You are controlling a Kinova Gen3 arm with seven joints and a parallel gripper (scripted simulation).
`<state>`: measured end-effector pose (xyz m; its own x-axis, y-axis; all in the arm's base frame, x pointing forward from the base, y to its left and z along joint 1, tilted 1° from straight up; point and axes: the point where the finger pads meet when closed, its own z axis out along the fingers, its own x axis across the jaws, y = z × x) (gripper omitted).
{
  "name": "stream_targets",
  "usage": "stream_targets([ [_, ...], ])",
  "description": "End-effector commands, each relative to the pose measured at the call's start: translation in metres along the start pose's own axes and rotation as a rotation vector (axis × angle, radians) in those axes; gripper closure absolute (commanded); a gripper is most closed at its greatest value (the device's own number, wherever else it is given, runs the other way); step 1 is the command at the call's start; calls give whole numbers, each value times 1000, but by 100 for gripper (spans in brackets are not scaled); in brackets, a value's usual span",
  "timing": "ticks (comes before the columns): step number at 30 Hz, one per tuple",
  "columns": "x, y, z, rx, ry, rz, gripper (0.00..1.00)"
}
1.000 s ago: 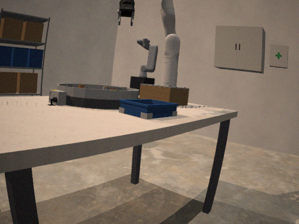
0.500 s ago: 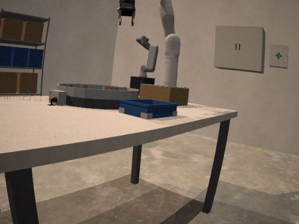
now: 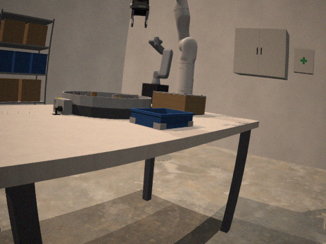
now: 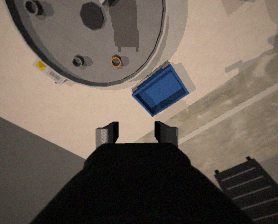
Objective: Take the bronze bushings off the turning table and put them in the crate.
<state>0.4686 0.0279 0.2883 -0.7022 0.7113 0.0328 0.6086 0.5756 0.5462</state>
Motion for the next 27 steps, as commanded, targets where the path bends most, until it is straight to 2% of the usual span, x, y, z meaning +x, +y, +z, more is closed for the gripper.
stream_targets([
  [1, 0, 4, 0, 63, -6, -1, 0],
  [4, 0, 4, 0, 185, -16, 9, 0],
  [16, 0, 4, 0, 185, -16, 9, 0],
  [21, 0, 4, 0, 387, -34, 27, 0],
  [27, 0, 4, 0, 387, -34, 27, 0],
])
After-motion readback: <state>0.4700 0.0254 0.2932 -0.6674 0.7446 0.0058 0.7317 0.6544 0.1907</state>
